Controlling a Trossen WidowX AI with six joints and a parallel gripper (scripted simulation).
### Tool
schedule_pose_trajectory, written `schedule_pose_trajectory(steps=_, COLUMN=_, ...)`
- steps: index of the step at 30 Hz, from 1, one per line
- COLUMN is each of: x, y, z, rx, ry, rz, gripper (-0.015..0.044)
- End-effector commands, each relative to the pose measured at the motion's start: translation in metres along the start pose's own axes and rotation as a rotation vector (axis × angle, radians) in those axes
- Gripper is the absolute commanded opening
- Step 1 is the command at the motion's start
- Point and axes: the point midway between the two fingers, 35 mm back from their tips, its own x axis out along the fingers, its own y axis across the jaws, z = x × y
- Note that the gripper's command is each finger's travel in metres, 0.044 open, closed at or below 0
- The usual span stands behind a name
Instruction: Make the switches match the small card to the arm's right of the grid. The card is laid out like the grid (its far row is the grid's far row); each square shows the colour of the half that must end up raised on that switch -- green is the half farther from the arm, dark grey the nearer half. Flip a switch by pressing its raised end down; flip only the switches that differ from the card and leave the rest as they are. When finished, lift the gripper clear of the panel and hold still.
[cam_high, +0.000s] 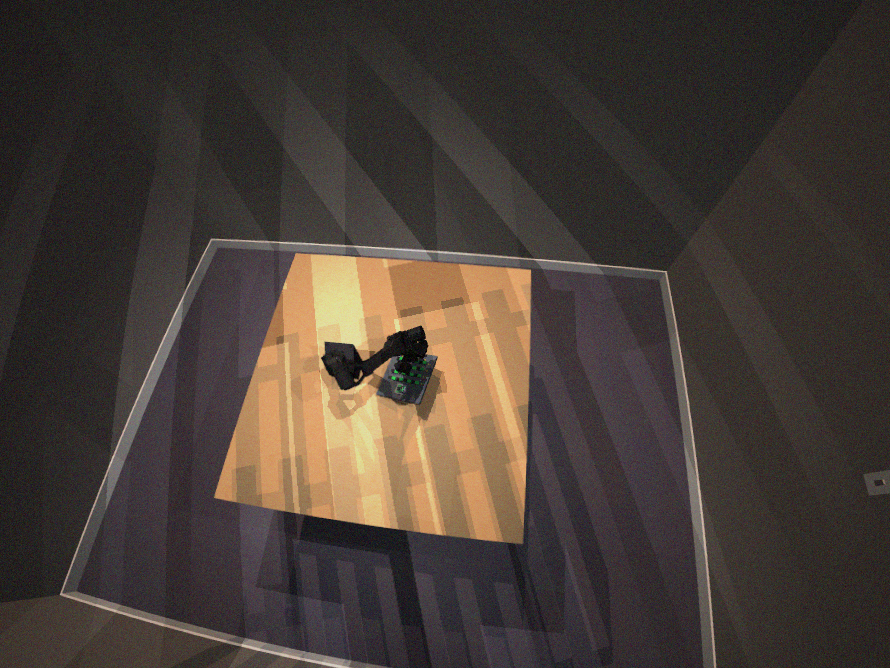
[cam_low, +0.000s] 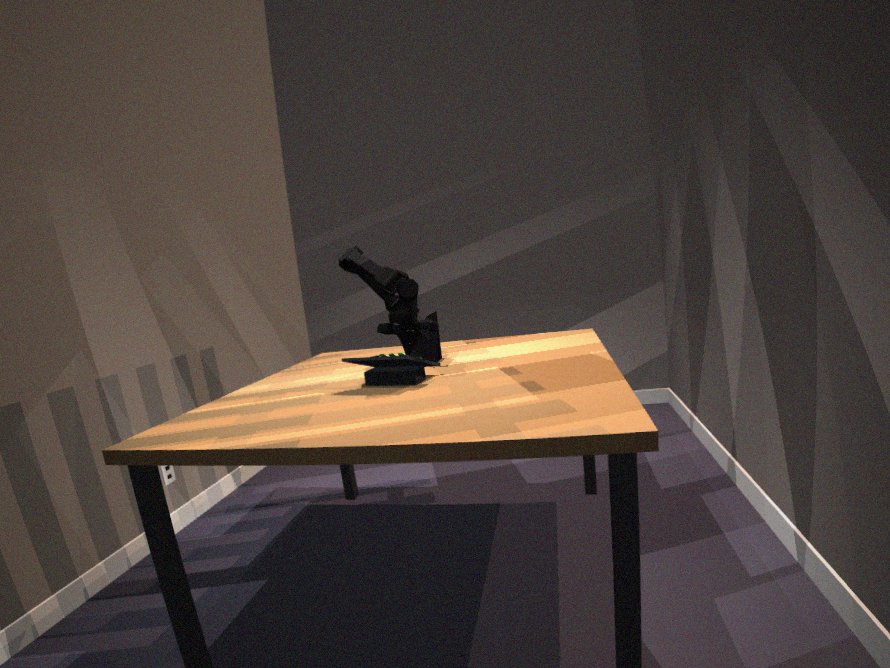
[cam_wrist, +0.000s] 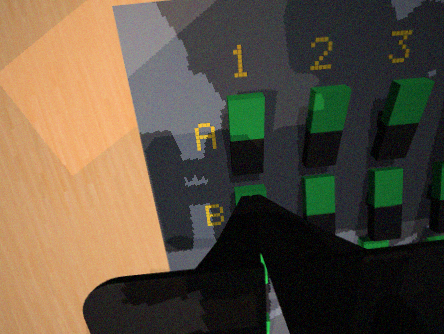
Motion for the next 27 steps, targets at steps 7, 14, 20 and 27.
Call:
schedule_pose_trajectory(steps=7, x=0.003, y=0.0, z=-0.001, rx=-0.003, ry=0.002, rz=-0.003, gripper=0.0)
schedule_pose_trajectory(steps=14, x=0.0, y=0.0, z=0.0, rx=0.001, ry=0.0, rz=0.0, gripper=0.0)
schedule_pose_trajectory(steps=20, x=-0.062, y=0.001, z=-0.003, rx=-0.004, ry=-0.022, rz=-0.001, gripper=0.0)
schedule_pose_trajectory(steps=27, x=-0.063, y=-0.016, z=-0.006, rx=-0.004, ry=-0.022, rz=-0.001, gripper=0.0)
